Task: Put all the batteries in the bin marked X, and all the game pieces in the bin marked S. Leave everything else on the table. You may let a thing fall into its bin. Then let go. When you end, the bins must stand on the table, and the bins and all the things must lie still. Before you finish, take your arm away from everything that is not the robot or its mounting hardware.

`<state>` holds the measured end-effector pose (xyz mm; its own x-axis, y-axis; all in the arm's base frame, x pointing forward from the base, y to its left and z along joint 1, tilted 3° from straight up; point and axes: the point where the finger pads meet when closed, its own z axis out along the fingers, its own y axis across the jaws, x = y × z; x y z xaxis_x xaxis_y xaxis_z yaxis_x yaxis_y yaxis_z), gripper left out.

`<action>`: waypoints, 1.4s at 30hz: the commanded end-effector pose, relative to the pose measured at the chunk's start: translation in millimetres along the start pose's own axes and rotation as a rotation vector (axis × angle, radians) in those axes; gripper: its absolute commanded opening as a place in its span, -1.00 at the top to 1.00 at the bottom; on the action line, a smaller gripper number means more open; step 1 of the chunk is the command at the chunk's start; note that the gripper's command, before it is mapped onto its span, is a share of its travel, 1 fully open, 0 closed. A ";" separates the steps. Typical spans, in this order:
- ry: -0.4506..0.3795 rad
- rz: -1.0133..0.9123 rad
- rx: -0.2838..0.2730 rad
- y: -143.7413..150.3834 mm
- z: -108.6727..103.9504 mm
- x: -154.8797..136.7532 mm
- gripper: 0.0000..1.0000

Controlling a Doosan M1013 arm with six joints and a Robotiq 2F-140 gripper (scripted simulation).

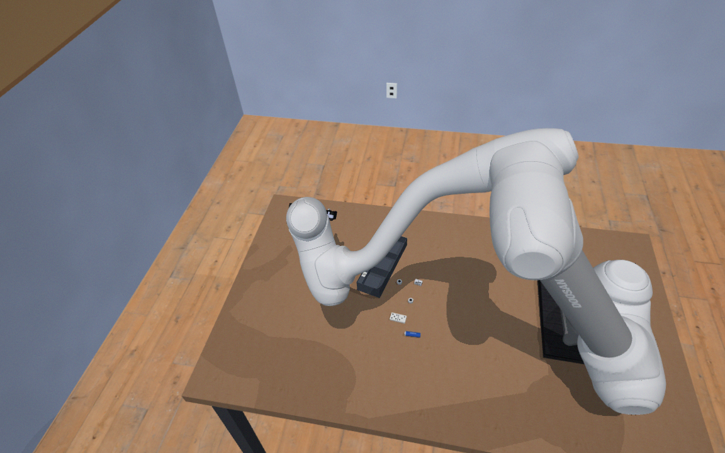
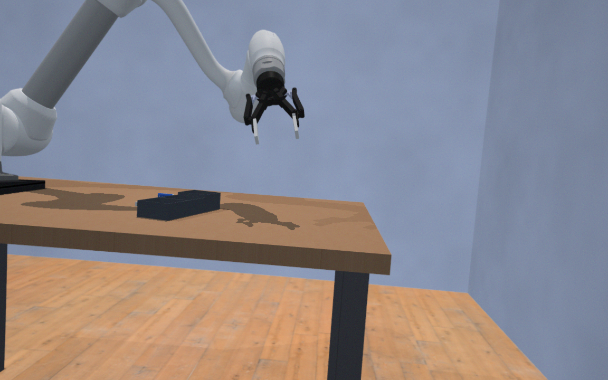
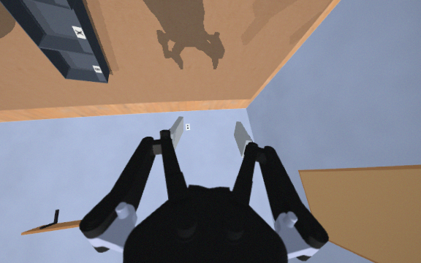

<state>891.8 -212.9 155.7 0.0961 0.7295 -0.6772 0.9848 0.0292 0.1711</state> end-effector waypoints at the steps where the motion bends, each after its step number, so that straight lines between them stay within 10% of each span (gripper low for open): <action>1: 0.048 0.107 0.035 -20.7 -5.0 0.9 0.89; 27: 0.292 0.796 0.344 -180.2 -69.3 29.5 0.89; 42: 0.401 1.250 0.626 -272.1 -133.9 62.8 0.89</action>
<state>621.1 -91.3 161.1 0.9695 0.2333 -0.0746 0.2400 -0.9657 0.0991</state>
